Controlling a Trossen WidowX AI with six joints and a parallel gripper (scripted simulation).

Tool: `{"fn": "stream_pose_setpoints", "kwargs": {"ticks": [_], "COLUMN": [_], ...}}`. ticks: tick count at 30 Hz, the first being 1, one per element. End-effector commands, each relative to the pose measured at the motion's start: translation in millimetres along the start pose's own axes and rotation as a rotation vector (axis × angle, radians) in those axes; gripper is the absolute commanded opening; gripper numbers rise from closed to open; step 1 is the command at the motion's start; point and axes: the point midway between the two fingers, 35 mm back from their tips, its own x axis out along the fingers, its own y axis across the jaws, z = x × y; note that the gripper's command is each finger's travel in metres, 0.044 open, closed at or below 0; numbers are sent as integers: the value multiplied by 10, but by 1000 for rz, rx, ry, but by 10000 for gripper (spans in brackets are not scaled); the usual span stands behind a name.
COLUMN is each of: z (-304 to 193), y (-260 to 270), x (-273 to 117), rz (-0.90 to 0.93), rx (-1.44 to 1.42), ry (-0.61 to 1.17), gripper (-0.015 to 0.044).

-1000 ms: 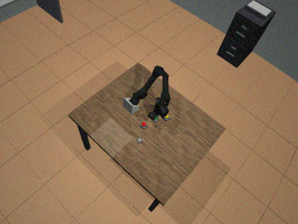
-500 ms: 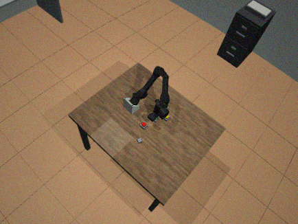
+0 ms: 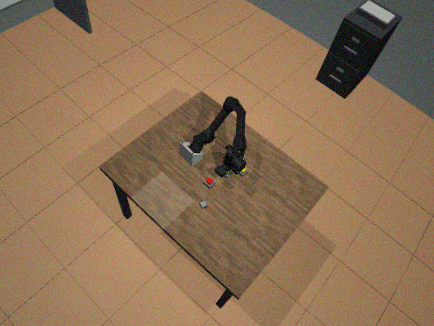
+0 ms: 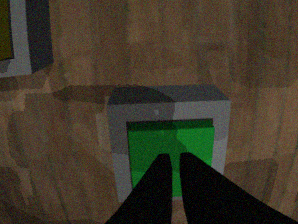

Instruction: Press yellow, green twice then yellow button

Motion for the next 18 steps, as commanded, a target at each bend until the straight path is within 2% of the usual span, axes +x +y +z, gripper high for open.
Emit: {"fn": "stream_pose_setpoints", "kwargs": {"ticks": [1,6,11,18], "z": [-10,-10,-8,-6], "y": [9,9,4,3], "x": [10,10,-320,-281], "rz": [6,6,4,4], "rx": [5,5,6,6], "ry": [4,4,4,4], "gripper": [20,20,20,20]}}
